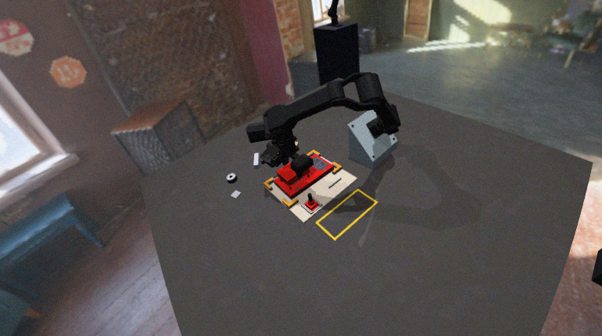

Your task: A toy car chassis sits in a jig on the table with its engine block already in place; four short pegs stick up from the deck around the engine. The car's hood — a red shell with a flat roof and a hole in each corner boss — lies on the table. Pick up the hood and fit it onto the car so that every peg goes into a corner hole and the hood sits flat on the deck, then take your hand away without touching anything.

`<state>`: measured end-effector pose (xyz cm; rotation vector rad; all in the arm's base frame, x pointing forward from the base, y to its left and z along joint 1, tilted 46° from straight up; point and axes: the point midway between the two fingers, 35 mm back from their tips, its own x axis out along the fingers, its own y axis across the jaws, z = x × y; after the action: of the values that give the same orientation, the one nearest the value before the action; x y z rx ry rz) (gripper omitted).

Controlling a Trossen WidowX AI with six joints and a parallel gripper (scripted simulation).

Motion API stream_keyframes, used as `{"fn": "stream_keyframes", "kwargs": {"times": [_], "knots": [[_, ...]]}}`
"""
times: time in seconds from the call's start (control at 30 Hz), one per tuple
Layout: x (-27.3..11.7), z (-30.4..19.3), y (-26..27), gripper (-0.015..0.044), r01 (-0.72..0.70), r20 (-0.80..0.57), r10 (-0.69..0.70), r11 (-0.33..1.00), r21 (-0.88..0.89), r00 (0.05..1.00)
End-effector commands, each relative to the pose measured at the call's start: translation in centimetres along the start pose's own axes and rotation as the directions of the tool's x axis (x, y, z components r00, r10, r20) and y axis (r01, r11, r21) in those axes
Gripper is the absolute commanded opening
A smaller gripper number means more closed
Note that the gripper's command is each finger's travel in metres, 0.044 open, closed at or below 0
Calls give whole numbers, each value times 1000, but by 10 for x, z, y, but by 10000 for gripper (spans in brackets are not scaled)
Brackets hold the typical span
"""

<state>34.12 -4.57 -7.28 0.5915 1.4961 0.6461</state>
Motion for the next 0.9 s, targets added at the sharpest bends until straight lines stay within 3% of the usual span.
{"fn": "stream_keyframes", "kwargs": {"times": [0.0, 0.87], "knots": [[1, 0, 0, 0, -3, 2, 3, 1000, 6, 1000], [13, 1, 0, 0, -3, 2, 3, 1000, 6, 1000]]}}
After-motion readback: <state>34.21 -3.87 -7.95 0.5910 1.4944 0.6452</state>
